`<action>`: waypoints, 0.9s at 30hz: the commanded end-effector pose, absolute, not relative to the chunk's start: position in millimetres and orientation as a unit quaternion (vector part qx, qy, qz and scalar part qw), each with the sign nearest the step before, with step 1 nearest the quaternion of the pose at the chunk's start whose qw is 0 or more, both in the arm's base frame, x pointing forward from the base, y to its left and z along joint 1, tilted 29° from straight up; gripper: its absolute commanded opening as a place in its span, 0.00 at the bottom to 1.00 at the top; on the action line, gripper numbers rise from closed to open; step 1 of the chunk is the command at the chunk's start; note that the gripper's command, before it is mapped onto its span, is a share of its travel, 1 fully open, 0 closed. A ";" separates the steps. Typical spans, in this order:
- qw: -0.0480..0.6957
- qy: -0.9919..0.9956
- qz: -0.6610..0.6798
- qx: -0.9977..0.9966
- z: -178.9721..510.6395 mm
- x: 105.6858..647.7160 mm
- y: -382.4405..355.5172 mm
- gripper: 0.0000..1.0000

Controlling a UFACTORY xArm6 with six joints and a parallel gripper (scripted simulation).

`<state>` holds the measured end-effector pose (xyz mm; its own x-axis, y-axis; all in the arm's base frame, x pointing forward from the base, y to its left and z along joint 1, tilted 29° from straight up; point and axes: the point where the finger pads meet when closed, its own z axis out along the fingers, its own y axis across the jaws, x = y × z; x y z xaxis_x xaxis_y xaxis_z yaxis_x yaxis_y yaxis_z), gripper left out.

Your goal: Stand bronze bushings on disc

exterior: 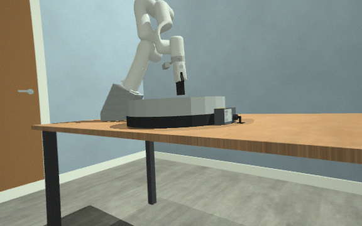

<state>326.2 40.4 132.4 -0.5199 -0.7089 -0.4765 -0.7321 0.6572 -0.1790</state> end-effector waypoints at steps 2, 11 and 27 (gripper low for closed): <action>0.244 0.887 0.005 -0.392 140.5 320.1 72.3 0.41; 0.244 0.894 0.010 -0.375 146.8 314.0 110.8 0.41; 0.244 0.902 0.015 -0.357 153.5 307.2 152.4 0.41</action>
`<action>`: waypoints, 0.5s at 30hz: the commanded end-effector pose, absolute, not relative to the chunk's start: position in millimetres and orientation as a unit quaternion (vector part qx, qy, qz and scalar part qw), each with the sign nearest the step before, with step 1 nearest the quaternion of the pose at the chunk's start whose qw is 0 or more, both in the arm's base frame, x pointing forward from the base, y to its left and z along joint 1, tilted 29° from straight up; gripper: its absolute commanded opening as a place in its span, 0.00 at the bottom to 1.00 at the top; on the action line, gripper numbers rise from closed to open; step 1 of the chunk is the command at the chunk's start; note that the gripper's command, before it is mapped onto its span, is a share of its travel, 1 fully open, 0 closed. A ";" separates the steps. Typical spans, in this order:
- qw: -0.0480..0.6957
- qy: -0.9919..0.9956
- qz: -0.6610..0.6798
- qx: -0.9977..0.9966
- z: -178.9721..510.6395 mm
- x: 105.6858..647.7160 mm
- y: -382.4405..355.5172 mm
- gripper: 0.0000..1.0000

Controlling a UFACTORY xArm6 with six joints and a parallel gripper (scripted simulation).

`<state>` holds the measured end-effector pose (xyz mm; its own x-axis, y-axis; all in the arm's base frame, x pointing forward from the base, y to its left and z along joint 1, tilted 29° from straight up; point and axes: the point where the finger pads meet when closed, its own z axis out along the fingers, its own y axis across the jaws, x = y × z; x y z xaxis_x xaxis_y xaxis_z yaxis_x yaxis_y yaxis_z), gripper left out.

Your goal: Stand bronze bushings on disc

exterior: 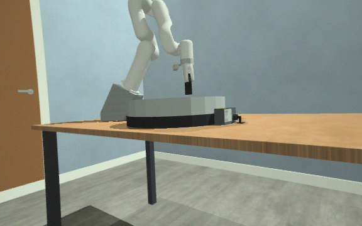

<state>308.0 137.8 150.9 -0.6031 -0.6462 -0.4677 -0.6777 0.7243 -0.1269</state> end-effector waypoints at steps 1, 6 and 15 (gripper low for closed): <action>0.244 0.902 0.015 -0.356 153.8 306.9 154.2 0.41; 0.244 0.903 0.016 -0.354 154.5 305.9 159.0 0.41; 0.244 0.904 0.017 -0.350 155.7 304.4 166.3 0.41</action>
